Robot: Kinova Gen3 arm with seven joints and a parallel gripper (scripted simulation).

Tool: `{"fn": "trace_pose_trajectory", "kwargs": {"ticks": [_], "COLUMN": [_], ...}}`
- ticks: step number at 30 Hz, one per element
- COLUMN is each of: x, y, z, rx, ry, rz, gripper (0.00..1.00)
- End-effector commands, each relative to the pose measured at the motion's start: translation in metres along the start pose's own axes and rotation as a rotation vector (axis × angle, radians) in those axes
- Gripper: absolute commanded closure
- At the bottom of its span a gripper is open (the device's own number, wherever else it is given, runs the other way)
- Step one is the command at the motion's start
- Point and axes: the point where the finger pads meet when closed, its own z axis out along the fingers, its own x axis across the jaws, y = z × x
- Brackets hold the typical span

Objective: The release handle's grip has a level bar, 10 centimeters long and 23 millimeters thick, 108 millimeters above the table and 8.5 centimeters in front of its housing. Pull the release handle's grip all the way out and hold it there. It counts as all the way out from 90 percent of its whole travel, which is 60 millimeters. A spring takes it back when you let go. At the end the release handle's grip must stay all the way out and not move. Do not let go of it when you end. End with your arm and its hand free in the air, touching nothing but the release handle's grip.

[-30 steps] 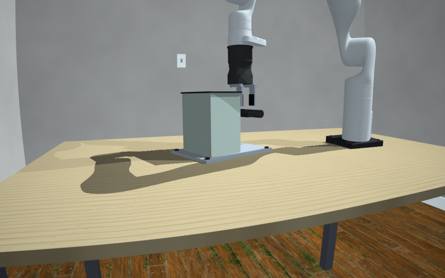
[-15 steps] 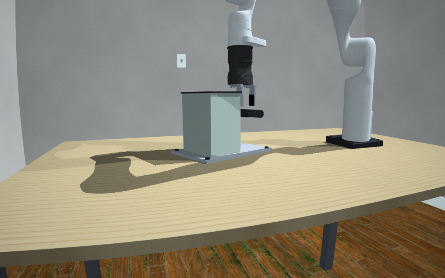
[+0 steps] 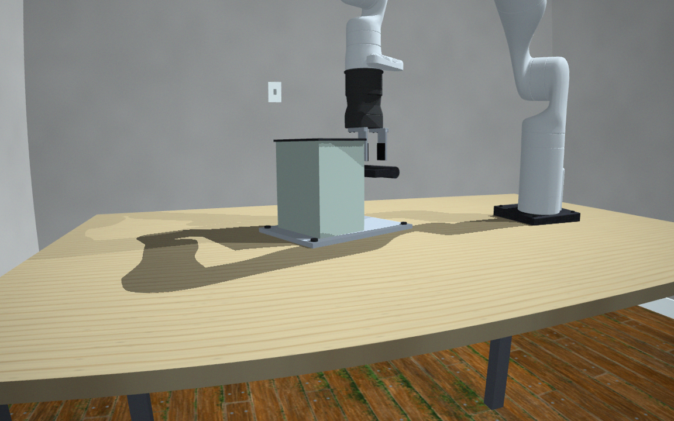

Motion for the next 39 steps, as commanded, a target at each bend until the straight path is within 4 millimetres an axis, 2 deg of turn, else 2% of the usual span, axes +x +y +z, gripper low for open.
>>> {"fn": "trace_pose_trajectory", "kwargs": {"ticks": [1, 23, 39], "x": [0.0, 0.0, 0.0], "y": [0.0, 0.0, 0.0], "z": [0.0, 0.001, 0.011], "rx": [-0.001, -0.001, -0.001], "ry": [0.001, 0.001, 0.001], "rz": [0.0, 0.0, 0.0], "gripper": [0.09, 0.09, 0.09]}}
